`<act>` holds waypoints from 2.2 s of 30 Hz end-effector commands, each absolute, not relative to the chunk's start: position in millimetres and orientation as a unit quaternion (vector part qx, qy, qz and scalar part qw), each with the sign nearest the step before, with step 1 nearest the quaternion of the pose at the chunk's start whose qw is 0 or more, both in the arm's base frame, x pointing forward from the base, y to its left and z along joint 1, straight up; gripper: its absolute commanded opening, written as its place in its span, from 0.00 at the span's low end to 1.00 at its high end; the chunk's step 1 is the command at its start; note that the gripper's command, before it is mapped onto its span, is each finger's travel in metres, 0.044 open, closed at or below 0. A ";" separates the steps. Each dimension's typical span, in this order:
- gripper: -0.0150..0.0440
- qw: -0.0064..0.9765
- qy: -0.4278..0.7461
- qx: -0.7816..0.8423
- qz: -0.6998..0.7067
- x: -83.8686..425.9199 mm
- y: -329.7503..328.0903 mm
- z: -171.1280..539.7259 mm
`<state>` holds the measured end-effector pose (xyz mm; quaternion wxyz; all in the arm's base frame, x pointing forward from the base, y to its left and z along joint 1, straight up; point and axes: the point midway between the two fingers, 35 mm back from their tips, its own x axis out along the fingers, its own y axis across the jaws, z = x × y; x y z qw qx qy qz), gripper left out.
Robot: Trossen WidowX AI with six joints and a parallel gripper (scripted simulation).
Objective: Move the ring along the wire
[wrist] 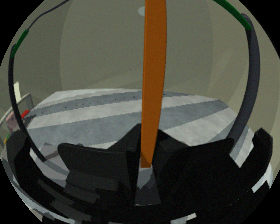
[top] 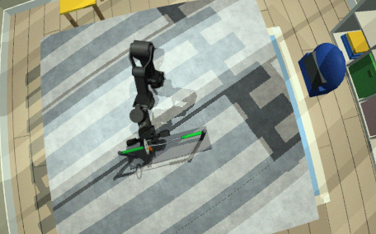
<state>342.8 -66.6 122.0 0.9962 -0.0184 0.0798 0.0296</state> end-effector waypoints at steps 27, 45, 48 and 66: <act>0.00 0.992 0.082 -0.091 -0.015 341.5 -57.7 120.3; 0.00 0.993 0.083 -0.079 -0.008 342.6 -37.7 115.9; 0.00 0.994 0.083 -0.069 -0.002 342.9 -32.2 114.8; 0.00 0.994 0.087 0.027 0.056 341.6 12.5 112.0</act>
